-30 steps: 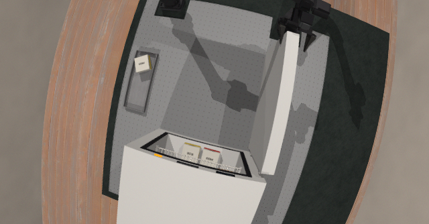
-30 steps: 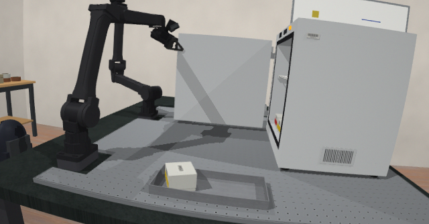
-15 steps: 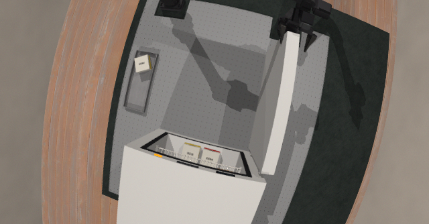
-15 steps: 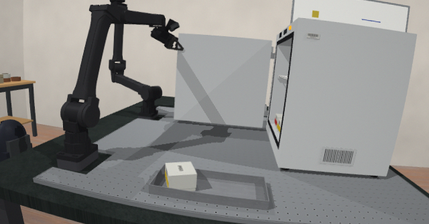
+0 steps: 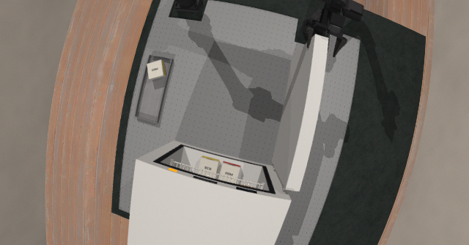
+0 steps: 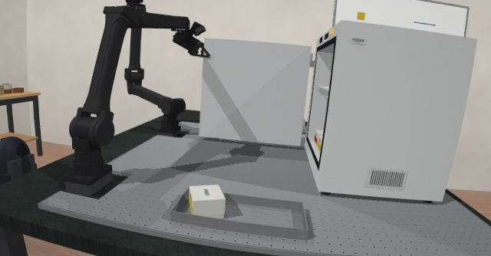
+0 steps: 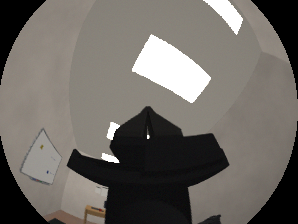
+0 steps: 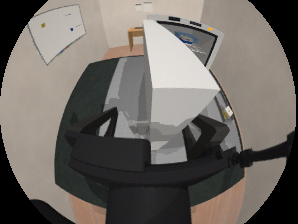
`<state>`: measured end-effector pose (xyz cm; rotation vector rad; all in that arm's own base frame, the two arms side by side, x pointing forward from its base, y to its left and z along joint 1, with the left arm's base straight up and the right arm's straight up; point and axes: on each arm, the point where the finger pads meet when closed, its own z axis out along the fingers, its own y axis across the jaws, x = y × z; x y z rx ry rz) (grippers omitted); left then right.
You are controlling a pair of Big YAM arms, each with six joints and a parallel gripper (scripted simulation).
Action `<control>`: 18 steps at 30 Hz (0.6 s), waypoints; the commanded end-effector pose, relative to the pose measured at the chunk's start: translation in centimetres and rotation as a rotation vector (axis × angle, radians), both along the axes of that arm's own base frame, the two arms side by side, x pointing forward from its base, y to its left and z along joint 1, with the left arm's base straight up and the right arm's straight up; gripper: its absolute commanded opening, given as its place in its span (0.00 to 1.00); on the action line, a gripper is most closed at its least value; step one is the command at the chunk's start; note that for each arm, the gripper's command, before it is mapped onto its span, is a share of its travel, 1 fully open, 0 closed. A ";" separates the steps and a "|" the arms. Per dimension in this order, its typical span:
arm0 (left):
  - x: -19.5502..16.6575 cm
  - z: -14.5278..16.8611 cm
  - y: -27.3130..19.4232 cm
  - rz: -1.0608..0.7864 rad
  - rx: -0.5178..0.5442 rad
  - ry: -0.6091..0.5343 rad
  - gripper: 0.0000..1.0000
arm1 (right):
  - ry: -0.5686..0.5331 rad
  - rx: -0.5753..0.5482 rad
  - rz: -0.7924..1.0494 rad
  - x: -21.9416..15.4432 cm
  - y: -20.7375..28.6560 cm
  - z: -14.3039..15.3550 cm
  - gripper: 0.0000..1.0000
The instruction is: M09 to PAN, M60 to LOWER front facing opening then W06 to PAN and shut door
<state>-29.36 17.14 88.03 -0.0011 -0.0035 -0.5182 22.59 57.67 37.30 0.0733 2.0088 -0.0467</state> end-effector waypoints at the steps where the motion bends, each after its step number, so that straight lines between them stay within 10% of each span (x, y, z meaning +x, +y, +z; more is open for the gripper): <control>1: 1.4 0.4 -0.8 -0.011 0.017 0.028 0.00 | -0.010 0.050 0.005 -0.6 1.3 1.6 1.00; 18: 1.4 0.4 -0.8 -0.011 0.017 0.028 0.00 | -0.010 0.050 -0.001 -0.6 1.5 1.6 1.00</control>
